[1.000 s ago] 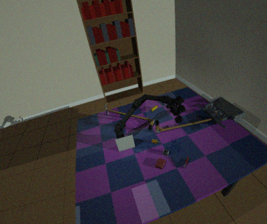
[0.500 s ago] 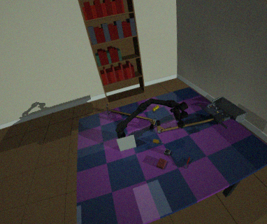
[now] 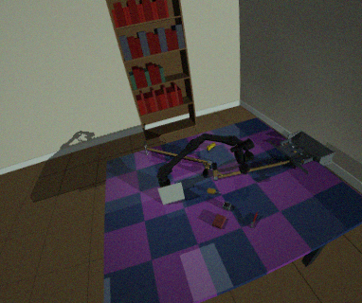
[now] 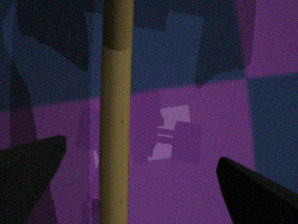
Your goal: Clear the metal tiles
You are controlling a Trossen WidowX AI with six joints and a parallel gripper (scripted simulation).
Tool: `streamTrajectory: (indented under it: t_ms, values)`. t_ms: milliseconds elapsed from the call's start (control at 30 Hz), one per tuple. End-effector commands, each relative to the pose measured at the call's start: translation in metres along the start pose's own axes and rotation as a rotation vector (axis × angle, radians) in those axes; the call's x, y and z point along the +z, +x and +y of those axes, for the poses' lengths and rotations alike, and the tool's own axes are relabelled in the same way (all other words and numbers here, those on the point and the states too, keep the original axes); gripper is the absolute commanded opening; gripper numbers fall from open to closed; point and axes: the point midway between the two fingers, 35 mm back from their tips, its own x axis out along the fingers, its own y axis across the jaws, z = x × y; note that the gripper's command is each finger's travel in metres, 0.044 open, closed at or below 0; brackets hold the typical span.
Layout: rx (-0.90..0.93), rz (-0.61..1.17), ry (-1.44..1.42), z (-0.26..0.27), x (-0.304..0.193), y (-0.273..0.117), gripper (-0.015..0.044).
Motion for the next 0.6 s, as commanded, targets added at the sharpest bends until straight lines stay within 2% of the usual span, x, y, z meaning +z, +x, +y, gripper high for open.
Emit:
streamTrajectory:
  t_ms: [0, 567]
  values:
    - [0.003, -0.018, -0.007, 0.001, -0.001, -0.013, 0.044]
    - [0.017, -0.075, -0.018, 0.005, -0.013, -0.057, 0.044]
